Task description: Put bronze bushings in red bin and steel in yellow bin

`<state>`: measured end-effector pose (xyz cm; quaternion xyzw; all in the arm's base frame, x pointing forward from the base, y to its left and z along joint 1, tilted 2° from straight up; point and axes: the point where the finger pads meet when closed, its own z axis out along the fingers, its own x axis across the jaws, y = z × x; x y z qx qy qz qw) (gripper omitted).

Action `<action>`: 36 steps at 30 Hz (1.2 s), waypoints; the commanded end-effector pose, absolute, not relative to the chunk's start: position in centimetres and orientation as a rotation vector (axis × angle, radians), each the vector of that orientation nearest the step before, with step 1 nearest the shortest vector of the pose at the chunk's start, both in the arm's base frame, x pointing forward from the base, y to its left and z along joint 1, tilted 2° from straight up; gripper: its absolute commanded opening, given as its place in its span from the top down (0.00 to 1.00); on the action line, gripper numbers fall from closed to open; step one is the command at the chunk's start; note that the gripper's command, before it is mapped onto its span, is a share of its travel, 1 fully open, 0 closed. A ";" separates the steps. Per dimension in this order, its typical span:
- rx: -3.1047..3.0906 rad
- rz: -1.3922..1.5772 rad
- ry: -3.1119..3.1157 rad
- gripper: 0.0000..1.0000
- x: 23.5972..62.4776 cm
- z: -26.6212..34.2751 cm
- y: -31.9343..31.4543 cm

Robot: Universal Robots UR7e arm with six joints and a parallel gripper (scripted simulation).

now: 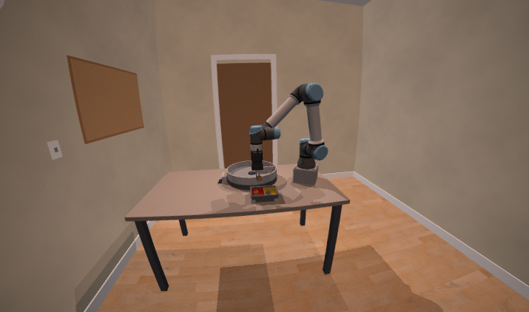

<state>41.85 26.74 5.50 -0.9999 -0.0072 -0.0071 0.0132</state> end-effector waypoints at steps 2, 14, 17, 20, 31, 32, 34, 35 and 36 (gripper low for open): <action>-3.115 -0.025 -0.022 1.00 41.9 4.0 26.8; -3.115 -0.025 -0.022 1.00 42.0 0.5 26.9; -3.115 -0.025 -0.022 1.00 42.0 0.0 26.9; -3.114 -0.025 -0.022 1.00 42.0 -1.0 26.9; -3.114 -0.025 -0.022 1.00 42.0 -3.5 27.0; -3.114 -0.025 -0.022 1.00 42.0 -3.5 27.0; -3.114 -0.025 -0.022 1.00 42.0 -3.5 27.0; -3.114 -0.025 -0.022 1.00 42.0 -3.5 27.0; -3.114 -0.025 -0.022 1.00 42.0 -3.5 27.0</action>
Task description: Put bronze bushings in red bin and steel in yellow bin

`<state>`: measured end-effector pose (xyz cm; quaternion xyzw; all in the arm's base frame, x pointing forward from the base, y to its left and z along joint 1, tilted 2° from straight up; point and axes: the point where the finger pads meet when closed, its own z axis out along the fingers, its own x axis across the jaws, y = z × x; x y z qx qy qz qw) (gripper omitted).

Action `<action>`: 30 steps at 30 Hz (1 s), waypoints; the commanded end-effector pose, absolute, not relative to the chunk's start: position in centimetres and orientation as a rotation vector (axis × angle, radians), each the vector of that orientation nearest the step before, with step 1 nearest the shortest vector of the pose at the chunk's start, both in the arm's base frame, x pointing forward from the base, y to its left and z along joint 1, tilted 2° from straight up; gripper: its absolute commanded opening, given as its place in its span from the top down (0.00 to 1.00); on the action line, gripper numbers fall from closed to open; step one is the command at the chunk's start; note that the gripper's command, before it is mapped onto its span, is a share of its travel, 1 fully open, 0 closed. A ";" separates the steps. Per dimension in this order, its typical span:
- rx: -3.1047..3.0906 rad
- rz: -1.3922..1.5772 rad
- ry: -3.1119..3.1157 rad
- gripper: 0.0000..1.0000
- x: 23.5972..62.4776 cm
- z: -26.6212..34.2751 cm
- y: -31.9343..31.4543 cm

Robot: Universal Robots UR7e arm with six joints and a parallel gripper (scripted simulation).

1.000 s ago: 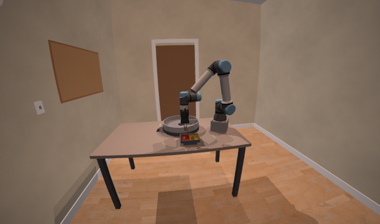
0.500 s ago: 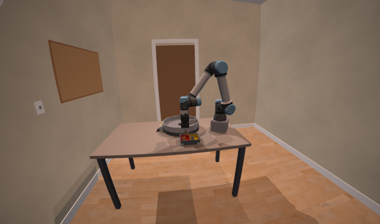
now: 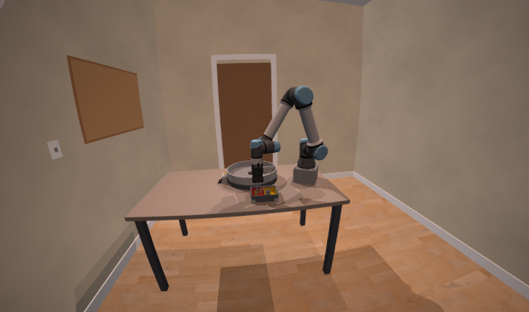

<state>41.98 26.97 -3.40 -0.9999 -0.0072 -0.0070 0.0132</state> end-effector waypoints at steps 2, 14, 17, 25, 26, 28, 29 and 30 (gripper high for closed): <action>-3.114 -0.025 -0.022 1.00 42.0 -3.5 27.0; -3.115 -0.025 -0.022 1.00 42.1 -4.2 27.0; -3.114 -0.025 -0.022 1.00 42.1 -4.6 27.1; -3.114 -0.025 -0.022 1.00 42.1 -4.7 27.1; -3.114 -0.025 -0.022 1.00 42.1 -4.7 27.1; -3.114 -0.025 -0.022 1.00 42.1 -4.8 27.1; -3.114 -0.025 -0.022 1.00 42.1 -4.9 27.1; -3.114 -0.025 -0.022 1.00 42.1 -4.9 27.1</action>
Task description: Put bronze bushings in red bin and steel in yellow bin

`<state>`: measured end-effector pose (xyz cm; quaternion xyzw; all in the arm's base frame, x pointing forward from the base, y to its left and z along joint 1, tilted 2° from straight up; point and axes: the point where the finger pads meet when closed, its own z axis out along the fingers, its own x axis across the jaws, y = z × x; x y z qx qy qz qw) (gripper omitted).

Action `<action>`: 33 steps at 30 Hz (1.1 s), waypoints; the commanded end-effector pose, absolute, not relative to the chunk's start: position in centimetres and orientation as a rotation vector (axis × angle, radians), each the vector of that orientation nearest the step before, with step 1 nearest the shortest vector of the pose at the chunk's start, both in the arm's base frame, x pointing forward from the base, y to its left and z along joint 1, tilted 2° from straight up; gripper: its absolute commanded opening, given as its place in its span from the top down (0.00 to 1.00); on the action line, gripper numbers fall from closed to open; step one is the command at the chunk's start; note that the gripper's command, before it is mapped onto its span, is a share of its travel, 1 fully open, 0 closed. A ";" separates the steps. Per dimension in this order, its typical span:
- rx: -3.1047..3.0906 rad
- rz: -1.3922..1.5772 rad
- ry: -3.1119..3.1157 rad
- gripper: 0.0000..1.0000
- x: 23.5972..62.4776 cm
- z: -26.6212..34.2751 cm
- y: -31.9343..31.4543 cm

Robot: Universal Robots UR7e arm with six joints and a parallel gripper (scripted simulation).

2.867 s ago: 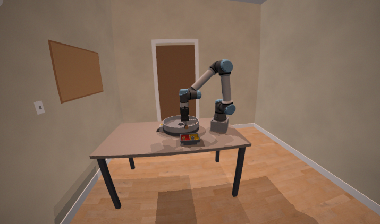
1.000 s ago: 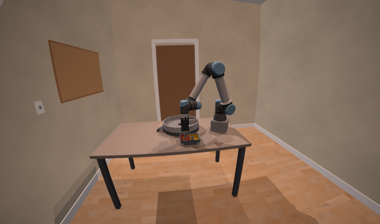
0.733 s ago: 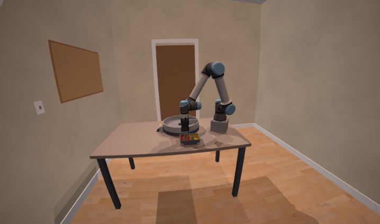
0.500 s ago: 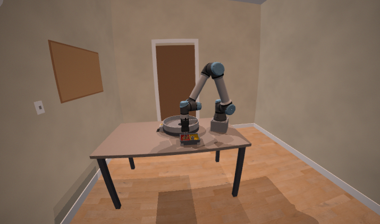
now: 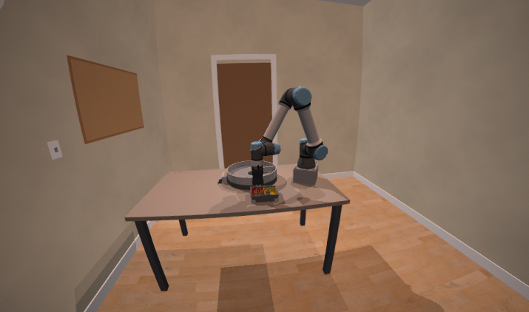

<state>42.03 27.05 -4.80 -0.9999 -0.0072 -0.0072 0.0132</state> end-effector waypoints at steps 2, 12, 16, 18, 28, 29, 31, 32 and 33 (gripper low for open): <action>-3.114 -0.025 -0.022 1.00 42.1 -5.0 27.1; -3.114 -0.025 -0.022 1.00 42.1 -5.9 27.1; -3.114 -0.025 -0.022 1.00 42.1 -5.9 27.1; -3.114 -0.025 -0.022 1.00 42.1 -5.9 27.1; -3.114 -0.025 -0.022 1.00 42.1 -6.5 27.1; -3.114 -0.025 -0.022 1.00 42.1 -6.5 27.1; -3.114 -0.025 -0.022 1.00 42.1 -6.6 27.1; -3.114 -0.025 -0.022 1.00 42.1 -6.7 27.1; -3.114 -0.025 -0.022 1.00 42.1 -6.9 27.1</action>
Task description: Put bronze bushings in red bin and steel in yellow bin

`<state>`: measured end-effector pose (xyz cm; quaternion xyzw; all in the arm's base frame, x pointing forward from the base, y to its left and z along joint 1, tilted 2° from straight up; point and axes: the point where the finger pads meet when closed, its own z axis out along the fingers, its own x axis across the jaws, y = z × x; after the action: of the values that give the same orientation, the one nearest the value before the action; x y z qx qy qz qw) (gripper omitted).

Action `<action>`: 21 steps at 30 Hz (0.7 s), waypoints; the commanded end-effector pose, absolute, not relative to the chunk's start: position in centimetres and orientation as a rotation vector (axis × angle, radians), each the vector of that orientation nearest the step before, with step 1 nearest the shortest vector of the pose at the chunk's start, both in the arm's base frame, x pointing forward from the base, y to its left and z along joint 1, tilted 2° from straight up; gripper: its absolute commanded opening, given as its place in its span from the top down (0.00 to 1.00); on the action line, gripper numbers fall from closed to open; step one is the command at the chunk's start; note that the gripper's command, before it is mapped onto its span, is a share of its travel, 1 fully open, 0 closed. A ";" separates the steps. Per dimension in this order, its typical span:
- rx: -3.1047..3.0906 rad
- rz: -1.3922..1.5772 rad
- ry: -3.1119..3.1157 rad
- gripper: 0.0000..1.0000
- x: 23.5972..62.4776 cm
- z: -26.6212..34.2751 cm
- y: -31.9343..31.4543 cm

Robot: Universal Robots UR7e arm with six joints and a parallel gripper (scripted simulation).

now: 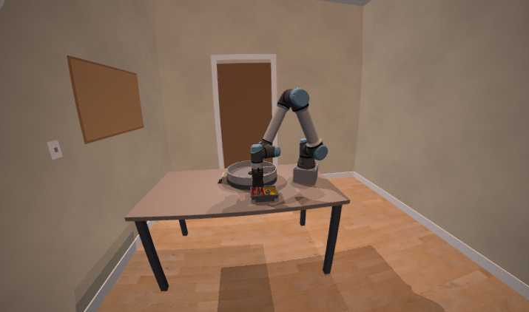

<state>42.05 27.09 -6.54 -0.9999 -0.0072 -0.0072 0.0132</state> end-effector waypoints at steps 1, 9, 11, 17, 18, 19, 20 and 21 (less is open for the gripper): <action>-3.114 -0.025 -0.022 1.00 42.1 -6.9 27.1; -3.114 -0.025 -0.022 1.00 42.1 -7.1 27.1; -3.114 -0.025 -0.022 1.00 42.1 -7.1 27.1; -3.114 -0.025 -0.022 1.00 42.1 -7.6 27.1; -3.114 -0.025 -0.022 1.00 42.1 -7.6 27.1; -3.114 -0.025 -0.022 1.00 42.1 -7.6 27.1; -3.114 -0.025 -0.022 1.00 42.1 -7.7 27.1; -3.114 -0.025 -0.022 1.00 42.1 -7.7 27.1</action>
<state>42.06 27.12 -7.52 -0.9999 -0.0072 -0.0072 0.0132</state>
